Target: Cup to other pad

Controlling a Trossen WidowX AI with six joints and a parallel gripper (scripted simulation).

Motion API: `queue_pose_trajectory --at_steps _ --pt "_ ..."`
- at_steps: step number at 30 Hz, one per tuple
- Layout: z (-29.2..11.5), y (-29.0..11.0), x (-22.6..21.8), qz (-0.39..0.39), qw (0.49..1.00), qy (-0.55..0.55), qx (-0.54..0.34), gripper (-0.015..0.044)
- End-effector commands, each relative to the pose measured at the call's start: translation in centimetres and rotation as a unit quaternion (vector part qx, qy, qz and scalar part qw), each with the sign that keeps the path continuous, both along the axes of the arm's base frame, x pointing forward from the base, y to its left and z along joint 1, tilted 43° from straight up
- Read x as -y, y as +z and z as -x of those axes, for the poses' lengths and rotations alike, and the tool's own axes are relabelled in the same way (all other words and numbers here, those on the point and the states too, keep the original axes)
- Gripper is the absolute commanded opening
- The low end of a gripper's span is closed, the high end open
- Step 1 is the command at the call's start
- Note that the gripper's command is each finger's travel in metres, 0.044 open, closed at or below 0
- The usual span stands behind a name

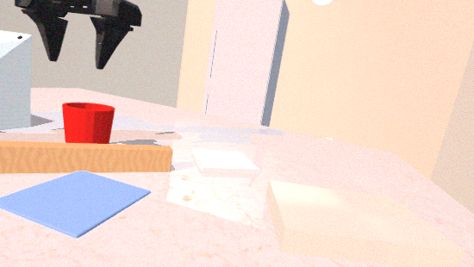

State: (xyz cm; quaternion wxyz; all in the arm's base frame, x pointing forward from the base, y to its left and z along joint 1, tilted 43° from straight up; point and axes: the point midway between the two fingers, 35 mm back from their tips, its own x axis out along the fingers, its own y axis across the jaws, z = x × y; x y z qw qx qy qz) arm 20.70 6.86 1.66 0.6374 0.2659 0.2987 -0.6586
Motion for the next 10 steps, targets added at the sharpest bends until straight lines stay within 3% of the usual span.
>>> queue_pose_trajectory --at_steps 1,10 --pt "-0.10 1.11 -1.01 -0.006 1.000 -0.005 0.005 0.0440" --pt "-0.03 1.23 -1.08 -0.002 1.000 0.000 0.003 0.0440"
